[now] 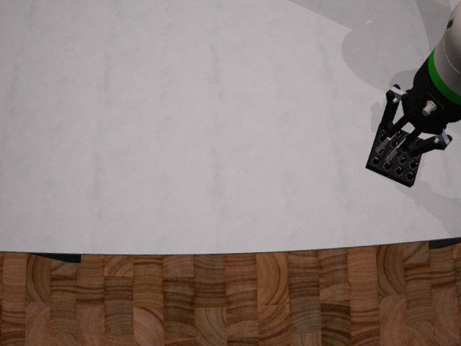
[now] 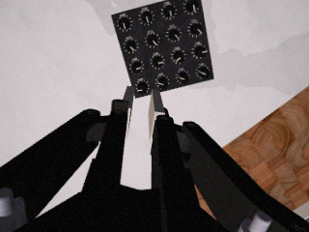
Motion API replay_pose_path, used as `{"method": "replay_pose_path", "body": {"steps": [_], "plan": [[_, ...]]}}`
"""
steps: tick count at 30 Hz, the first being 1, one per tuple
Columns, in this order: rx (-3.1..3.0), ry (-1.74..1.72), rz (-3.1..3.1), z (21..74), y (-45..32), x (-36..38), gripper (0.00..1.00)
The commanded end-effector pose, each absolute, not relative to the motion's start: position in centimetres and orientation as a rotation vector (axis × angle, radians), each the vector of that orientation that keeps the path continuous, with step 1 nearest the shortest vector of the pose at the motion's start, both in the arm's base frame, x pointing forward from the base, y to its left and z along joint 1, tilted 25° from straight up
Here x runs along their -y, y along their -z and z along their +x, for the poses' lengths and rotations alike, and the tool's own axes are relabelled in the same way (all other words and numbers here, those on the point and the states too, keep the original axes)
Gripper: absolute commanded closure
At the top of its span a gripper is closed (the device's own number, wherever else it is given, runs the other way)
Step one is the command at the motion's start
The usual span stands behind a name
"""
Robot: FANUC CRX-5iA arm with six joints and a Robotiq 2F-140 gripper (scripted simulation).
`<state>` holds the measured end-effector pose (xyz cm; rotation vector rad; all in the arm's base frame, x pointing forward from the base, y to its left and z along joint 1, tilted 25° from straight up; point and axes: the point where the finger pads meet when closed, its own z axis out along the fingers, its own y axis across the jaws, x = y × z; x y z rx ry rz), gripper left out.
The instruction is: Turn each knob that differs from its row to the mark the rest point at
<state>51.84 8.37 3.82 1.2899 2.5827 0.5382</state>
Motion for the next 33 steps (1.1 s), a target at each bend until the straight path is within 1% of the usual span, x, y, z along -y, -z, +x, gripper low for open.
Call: {"method": "replay_pose_path", "body": {"steps": [1, 10, 16, 33], "plan": [[-2.664, -0.535, 1.075, 51.79, -3.99, -8.33, 0.88], [-2.759, -0.468, 0.618, 51.66, -4.32, -8.27, 0.88], [-2.776, -0.442, 0.456, 51.61, -4.43, -8.25, 0.88], [-2.777, -0.439, 0.440, 51.60, -4.44, -8.25, 0.88]]}}
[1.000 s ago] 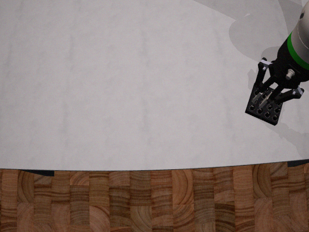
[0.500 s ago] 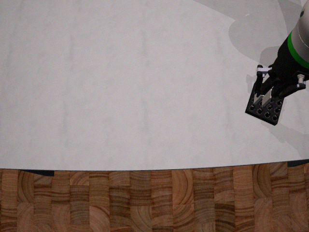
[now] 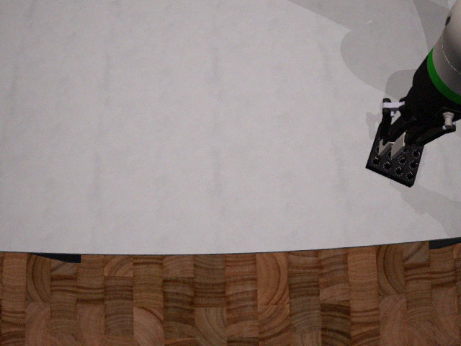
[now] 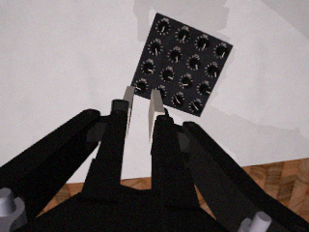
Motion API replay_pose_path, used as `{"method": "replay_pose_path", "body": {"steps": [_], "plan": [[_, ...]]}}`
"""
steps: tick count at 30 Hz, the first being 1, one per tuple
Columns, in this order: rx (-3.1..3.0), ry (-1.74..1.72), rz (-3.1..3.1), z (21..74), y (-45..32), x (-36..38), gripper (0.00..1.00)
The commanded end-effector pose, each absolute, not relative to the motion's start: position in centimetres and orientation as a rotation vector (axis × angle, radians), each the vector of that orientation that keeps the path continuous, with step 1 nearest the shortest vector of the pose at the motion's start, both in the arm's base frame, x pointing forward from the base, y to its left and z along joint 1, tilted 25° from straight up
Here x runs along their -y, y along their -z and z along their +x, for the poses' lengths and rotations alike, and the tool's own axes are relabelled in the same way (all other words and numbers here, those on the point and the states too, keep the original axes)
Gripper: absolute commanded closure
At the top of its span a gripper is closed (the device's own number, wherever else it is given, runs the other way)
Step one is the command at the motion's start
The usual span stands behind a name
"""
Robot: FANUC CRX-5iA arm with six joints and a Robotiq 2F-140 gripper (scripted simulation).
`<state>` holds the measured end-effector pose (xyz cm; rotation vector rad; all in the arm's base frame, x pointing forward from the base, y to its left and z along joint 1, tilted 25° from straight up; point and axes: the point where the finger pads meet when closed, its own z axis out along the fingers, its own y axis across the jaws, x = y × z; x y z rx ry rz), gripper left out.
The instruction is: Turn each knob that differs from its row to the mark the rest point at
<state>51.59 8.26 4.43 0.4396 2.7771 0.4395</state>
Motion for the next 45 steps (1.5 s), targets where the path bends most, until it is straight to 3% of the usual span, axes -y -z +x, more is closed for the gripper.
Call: {"method": "replay_pose_path", "body": {"steps": [1, 45], "plan": [[-2.777, -0.439, 0.440, 51.6, -4.4, -8.2, 0.88], [-2.778, -0.438, 0.422, 52.1, -3.3, -8.5, 0.88]]}}
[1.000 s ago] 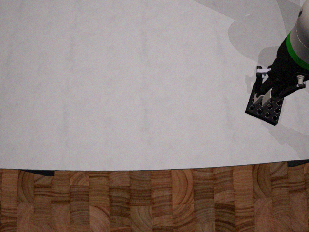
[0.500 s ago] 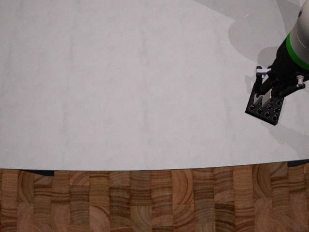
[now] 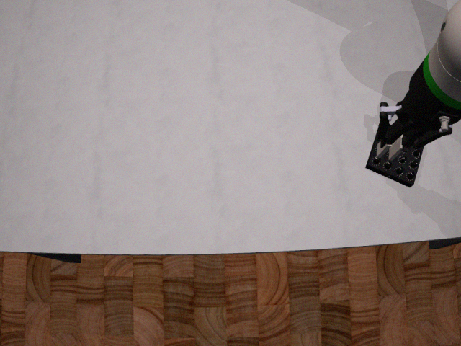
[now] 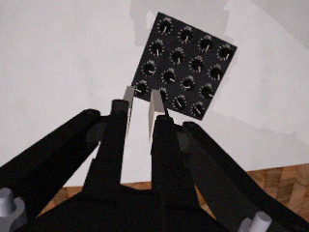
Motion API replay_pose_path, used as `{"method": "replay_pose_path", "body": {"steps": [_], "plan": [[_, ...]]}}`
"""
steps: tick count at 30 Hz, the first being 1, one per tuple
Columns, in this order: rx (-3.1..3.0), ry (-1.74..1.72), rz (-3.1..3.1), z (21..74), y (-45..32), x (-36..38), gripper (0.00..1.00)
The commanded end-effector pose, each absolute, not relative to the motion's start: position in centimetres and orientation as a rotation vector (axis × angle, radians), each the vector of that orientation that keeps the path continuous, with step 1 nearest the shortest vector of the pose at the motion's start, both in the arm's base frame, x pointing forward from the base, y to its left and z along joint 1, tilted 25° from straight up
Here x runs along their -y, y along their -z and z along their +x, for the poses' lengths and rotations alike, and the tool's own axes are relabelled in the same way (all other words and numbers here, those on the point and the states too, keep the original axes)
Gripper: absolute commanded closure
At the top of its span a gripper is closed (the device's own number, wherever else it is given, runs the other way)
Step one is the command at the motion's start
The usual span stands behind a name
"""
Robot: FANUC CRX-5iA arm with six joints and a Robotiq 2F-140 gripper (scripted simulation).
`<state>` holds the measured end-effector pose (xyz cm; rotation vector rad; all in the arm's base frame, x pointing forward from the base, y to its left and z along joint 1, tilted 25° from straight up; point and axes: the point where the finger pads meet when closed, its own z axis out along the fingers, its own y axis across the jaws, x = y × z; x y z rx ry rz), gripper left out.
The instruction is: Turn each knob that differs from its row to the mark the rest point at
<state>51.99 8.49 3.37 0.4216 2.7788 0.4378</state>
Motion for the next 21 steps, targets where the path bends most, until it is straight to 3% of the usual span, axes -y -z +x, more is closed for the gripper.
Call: {"method": "replay_pose_path", "body": {"steps": [1, 21], "plan": [[-2.778, -0.438, 0.422, 52.1, -3.3, -8.5, 0.88], [-2.778, -0.438, 0.422, 52.8, -1.2, -9.0, 0.88]]}}
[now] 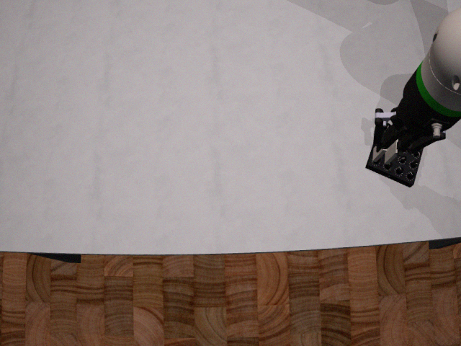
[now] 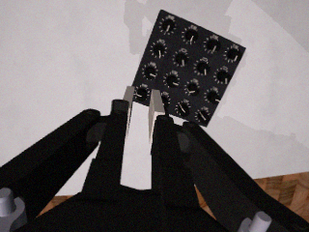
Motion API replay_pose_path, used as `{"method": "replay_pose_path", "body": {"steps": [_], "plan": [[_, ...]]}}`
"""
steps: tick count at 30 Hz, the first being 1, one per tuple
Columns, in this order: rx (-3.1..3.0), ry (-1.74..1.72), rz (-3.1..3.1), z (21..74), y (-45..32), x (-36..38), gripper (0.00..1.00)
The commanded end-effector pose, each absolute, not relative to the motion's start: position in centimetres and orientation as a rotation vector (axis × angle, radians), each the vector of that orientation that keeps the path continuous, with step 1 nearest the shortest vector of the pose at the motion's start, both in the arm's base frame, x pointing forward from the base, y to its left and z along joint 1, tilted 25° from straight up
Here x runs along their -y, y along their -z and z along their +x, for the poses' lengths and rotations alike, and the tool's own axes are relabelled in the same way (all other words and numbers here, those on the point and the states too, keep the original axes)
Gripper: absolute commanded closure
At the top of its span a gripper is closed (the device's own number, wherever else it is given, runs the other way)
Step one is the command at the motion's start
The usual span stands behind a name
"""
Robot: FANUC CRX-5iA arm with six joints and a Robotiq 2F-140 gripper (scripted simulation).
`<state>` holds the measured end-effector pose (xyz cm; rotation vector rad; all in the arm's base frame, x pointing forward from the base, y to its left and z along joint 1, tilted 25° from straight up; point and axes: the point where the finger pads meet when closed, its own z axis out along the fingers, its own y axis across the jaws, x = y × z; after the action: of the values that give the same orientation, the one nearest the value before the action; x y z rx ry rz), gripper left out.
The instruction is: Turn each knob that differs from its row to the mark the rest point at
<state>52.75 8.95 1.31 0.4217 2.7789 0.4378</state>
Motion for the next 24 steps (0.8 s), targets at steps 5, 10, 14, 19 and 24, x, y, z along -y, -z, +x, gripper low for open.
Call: {"method": "replay_pose_path", "body": {"steps": [5, 10, 14, 19, 24], "plan": [[-2.778, -0.438, 0.422, 52.97, -0.80, -9.06, 0.88], [-2.778, -0.438, 0.422, 53.07, -0.54, -9.12, 0.88], [-2.778, -0.438, 0.422, 53.10, -0.45, -9.14, 0.88], [-2.778, -0.438, 0.422, 53.11, -0.41, -9.15, 0.88], [-2.778, -0.438, 0.422, 53.12, -0.40, -9.15, 0.88]]}}
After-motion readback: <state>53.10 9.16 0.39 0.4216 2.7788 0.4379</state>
